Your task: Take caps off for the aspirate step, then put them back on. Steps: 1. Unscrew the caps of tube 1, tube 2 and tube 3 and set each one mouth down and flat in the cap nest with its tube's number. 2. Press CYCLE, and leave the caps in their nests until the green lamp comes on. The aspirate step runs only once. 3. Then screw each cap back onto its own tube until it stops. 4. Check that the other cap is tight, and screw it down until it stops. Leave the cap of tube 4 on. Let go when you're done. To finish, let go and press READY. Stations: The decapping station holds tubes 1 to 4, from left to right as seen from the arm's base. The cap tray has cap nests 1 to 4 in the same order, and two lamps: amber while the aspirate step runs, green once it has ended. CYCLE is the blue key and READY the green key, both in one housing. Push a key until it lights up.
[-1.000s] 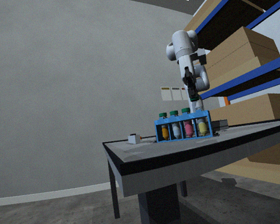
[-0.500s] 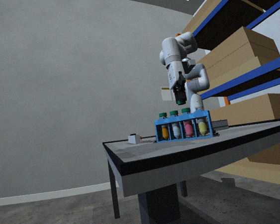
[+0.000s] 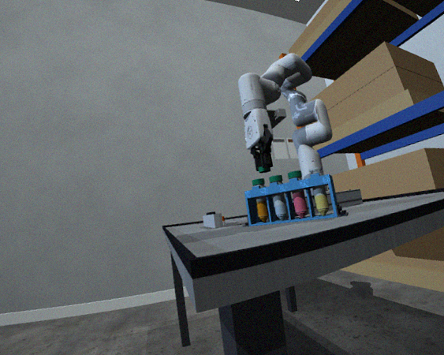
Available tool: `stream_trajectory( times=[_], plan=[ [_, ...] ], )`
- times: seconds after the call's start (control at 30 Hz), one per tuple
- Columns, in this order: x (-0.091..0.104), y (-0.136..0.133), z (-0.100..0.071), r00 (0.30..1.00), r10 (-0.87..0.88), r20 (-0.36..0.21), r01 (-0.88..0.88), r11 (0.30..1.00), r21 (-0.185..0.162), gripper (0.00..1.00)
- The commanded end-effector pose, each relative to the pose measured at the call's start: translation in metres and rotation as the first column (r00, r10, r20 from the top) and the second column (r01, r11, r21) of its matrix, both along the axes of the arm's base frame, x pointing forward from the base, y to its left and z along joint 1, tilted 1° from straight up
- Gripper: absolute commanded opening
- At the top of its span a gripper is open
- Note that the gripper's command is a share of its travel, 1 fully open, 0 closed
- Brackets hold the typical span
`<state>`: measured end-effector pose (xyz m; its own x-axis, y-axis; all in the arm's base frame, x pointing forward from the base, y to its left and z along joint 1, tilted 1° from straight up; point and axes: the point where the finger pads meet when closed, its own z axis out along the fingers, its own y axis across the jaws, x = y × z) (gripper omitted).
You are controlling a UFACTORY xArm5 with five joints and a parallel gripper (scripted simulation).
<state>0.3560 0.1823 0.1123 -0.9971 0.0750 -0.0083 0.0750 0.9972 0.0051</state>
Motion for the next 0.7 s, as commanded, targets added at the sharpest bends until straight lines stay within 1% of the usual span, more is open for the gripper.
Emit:
stream_trajectory(
  times=[0.0,0.33,0.4,0.5,0.67],
  plan=[
    [0.017,-0.031,0.001,1.0,0.007,-0.003,-0.007,1.0,0.014,0.0],
    [0.042,-0.082,0.0,1.0,0.007,-0.003,-0.007,1.0,0.013,0.0],
    [0.042,-0.082,0.0,1.0,0.007,-0.003,-0.007,1.0,0.013,0.0],
    [0.053,-0.105,0.0,1.0,0.007,-0.003,-0.007,1.0,0.013,0.0],
    [0.065,-0.129,-0.001,1.0,0.007,-0.003,-0.007,1.0,0.013,0.0]
  ],
)
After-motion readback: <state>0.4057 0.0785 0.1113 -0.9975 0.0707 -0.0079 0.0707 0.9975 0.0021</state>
